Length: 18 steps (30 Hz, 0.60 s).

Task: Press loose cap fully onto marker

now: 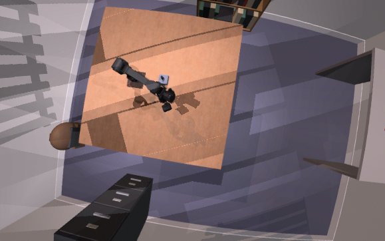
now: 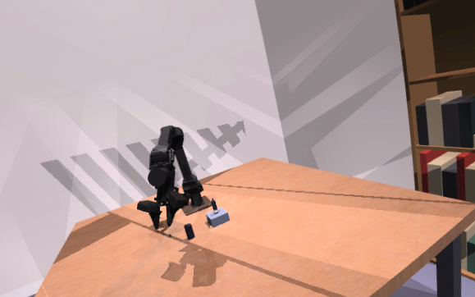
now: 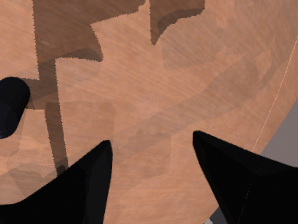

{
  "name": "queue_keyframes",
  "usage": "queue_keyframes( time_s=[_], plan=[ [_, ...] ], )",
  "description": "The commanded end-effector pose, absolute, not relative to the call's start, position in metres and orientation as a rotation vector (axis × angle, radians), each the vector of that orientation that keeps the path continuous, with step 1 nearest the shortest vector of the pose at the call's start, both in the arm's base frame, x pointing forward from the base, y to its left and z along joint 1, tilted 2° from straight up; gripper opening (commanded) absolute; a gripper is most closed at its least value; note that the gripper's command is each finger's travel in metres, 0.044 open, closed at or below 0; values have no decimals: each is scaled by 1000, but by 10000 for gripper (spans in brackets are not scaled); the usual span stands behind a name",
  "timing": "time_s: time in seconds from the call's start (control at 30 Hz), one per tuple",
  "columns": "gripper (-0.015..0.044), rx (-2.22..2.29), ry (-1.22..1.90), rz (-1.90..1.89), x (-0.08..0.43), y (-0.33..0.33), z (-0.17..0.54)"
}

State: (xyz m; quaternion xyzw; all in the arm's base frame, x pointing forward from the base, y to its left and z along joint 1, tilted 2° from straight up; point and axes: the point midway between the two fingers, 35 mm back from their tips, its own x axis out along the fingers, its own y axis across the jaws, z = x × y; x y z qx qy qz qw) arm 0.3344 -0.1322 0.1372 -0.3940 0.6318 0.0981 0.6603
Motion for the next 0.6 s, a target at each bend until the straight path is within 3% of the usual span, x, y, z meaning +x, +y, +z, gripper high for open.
queue_keyframes(
  time_s=[0.0, 0.4, 0.57],
  plan=[
    [248, -867, 1375, 759, 291, -68, 157],
    [248, -864, 1371, 780, 290, -64, 157],
    [248, -864, 1371, 780, 294, -65, 124]
  ],
)
